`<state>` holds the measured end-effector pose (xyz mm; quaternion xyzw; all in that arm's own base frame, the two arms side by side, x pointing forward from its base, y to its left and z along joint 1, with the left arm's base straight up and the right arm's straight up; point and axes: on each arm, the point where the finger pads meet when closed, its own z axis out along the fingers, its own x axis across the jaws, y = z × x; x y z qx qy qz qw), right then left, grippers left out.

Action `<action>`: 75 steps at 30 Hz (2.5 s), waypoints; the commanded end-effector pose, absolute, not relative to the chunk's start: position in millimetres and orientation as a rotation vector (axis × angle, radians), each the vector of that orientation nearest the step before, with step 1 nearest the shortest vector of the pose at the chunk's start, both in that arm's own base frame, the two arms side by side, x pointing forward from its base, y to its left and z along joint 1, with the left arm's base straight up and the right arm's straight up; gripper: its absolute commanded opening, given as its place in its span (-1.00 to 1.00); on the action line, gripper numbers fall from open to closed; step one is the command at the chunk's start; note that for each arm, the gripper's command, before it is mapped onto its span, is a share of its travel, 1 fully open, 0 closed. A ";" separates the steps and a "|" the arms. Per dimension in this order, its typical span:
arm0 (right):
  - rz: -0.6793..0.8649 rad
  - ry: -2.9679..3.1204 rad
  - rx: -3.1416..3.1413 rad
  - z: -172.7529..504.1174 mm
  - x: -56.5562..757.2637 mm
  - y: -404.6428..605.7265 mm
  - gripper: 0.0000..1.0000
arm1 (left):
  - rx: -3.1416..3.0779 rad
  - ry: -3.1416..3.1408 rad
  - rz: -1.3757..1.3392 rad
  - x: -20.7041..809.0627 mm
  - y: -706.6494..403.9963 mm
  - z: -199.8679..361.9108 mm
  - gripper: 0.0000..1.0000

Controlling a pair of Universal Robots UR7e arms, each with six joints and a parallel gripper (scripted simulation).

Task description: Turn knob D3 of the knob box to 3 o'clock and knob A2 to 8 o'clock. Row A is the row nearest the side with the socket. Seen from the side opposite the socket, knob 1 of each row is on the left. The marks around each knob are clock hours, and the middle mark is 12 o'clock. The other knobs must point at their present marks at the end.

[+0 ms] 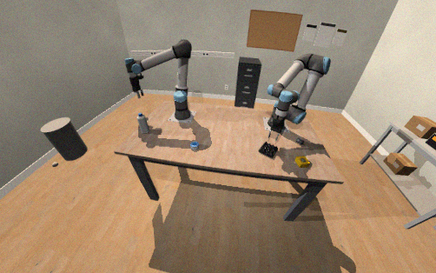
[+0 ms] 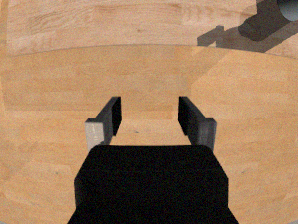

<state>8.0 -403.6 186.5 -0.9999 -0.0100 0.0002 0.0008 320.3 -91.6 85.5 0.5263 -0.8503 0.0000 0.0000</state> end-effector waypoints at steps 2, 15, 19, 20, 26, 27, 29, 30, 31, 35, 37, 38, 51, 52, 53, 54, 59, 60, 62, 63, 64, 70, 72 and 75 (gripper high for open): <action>0.000 -0.031 -3.141 187.0 8.1 -403.9 1.00 | 1.654 -2.671 0.001 320.6 -91.8 85.8 1.00; 0.000 -0.031 -3.141 187.0 8.1 -403.9 1.00 | 1.654 -2.671 0.001 320.6 -91.8 85.8 1.00; 0.000 -0.031 -3.141 187.0 8.1 -403.9 1.00 | 1.657 -2.670 0.001 320.7 -91.9 85.8 1.00; 0.000 -0.031 -3.141 187.0 8.1 -403.9 1.00 | 1.660 -2.667 0.001 320.9 -91.9 85.9 1.00; 0.000 -0.031 -3.141 187.0 8.1 -403.9 1.00 | 1.730 -2.623 0.001 325.1 -93.0 87.4 1.00; 0.000 -0.031 -3.141 187.0 8.1 -403.9 1.00 | 1.730 -2.623 0.001 325.1 -93.0 87.4 1.00; 0.000 -0.031 -3.141 187.0 8.1 -403.9 1.00 | 1.752 -2.608 0.002 326.4 -93.3 87.8 1.00; 0.000 -0.031 -3.141 187.0 8.1 -403.9 1.00 | 1.776 -2.592 0.002 327.8 -93.7 88.3 1.00; 0.000 -0.031 -3.141 187.0 8.1 -403.9 1.00 | 1.804 -2.573 0.002 329.5 -94.1 88.9 1.00; 0.000 -0.031 -3.141 187.0 8.1 -403.9 1.00 | 1.941 -2.471 0.002 337.8 -96.1 91.6 1.00; 0.000 -0.031 -3.141 187.0 8.1 -403.9 1.00 | 2.023 -2.403 0.002 343.0 -97.3 93.2 1.00; 0.000 -0.031 -3.141 187.0 8.1 -403.9 1.00 | 2.067 -2.366 0.002 345.7 -97.9 94.0 1.00; 0.000 -0.031 -3.141 187.0 8.1 -403.9 1.00 | 2.492 -1.913 0.002 373.9 -104.5 100.9 1.00; 0.000 -0.031 -3.141 187.0 8.1 -403.9 1.00 | 2.523 -1.871 0.002 376.1 -105.1 101.3 1.00; 0.000 -0.031 -3.141 187.0 8.1 -403.9 1.00 | 2.554 -1.829 0.002 378.3 -105.6 101.7 1.00; 0.000 -0.031 -3.141 187.0 8.1 -403.9 1.00 | 2.583 -1.787 0.002 380.5 -106.2 102.1 1.00; 0.000 -0.031 -3.141 187.0 8.1 -403.9 1.00 | 2.722 -1.568 0.002 391.2 -109.1 103.7 1.00; 0.000 -0.031 -3.141 187.0 8.1 -403.9 1.00 | 2.747 -1.523 0.002 393.3 -109.7 103.9 1.00; 0.000 -0.031 -3.141 187.0 8.1 -403.9 1.00 | 2.747 -1.523 0.002 393.3 -109.7 103.9 1.00; 0.000 -0.031 -3.141 187.0 8.1 -403.9 1.00 | 2.778 -1.466 0.002 396.0 -110.5 104.2 1.00; 0.000 -0.031 -3.141 187.0 8.1 -403.9 1.00 | 2.807 -1.410 0.002 398.5 -111.3 104.4 1.00; 0.000 -0.031 -3.141 187.0 8.1 -403.9 1.00 | 2.933 -1.124 0.002 410.6 -115.4 105.0 1.00; 0.000 -0.031 -3.141 187.0 8.1 -403.9 1.00 | 2.960 -1.051 0.002 413.5 -116.5 105.1 1.00; 0.000 -0.031 -3.141 187.0 8.1 -403.9 1.00 | 2.988 -0.968 0.002 416.8 -117.7 105.0 1.00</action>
